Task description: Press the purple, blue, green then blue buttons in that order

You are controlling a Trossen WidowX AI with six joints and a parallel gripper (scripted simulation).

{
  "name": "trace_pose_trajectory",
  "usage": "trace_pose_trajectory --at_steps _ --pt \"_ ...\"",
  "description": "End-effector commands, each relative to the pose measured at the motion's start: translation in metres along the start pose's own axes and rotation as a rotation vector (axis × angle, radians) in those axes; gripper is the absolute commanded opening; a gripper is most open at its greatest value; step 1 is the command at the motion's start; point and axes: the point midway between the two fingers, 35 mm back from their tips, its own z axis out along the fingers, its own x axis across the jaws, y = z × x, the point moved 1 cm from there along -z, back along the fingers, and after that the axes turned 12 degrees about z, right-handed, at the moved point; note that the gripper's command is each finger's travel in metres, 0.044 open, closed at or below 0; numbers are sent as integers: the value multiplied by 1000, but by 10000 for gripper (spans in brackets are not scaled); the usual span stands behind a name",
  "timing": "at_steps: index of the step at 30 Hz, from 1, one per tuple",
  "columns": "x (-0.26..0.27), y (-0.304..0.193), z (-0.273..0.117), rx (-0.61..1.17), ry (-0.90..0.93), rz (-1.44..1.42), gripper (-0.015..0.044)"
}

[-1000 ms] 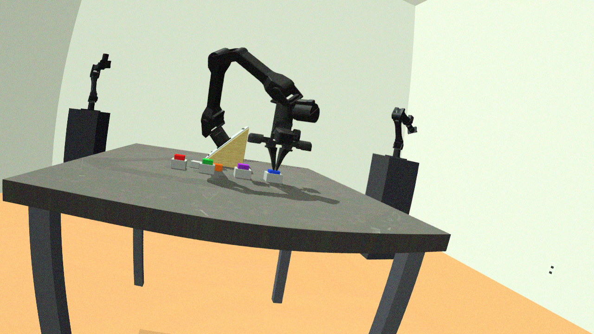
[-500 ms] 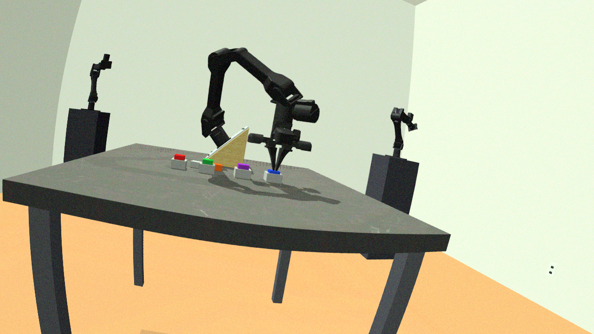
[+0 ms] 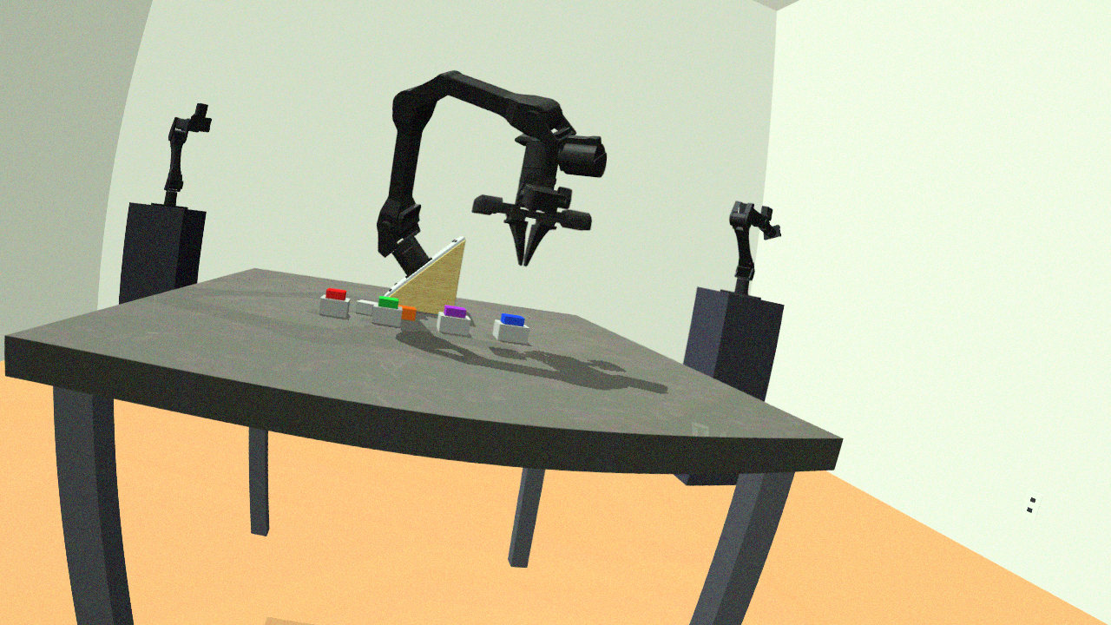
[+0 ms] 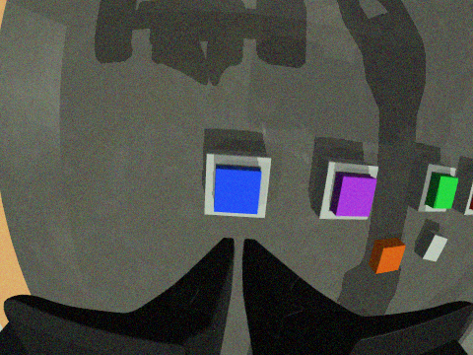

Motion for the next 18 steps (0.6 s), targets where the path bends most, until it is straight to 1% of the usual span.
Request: trace_pose_trajectory --at_steps 1,3,8,13,15,18 --pt "-4 0 -7 11 -5 3 20" --pt "-24 12 -10 11 0 1 20" --pt "-108 43 -14 10 4 -2 20" --pt "-190 51 -9 10 -12 1 20" --pt "-201 50 -7 10 -16 2 20" --pt "-201 50 -7 10 -16 2 20"
